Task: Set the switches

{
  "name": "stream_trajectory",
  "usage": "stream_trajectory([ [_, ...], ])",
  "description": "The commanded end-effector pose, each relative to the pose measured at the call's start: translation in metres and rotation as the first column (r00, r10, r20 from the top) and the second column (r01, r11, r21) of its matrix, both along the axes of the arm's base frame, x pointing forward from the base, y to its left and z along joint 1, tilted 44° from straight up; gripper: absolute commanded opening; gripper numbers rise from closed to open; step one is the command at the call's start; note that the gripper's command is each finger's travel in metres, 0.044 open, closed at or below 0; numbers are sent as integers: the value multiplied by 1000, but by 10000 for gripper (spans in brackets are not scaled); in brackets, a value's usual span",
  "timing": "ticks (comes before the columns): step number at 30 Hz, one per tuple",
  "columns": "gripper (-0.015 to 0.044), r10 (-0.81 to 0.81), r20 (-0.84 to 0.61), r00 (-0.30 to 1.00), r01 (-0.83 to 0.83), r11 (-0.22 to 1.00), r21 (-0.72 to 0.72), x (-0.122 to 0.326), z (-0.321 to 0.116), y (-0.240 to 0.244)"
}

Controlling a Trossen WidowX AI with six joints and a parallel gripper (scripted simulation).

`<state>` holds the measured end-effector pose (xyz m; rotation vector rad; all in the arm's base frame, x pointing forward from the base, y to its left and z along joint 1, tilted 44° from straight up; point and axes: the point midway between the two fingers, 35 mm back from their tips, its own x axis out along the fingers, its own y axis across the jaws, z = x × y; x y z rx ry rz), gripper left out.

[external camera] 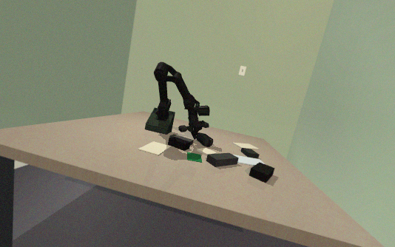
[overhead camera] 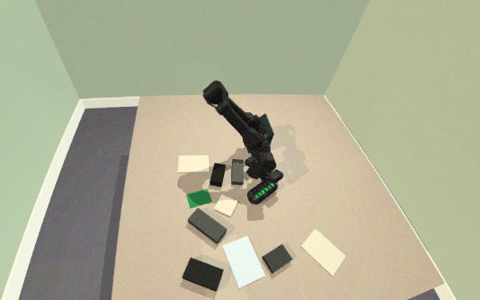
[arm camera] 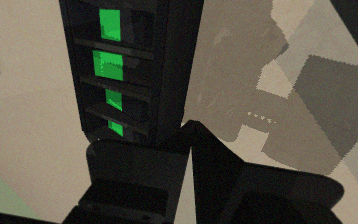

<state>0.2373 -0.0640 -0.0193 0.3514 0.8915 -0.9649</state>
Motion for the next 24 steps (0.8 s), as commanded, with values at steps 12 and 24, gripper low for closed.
stream_trajectory([
  [12, 0, -3, 8, 1000, 3, 1000, 4, 15, -6, 7],
  [24, 0, -3, 8, 1000, 3, 1000, 5, 27, -10, 11],
])
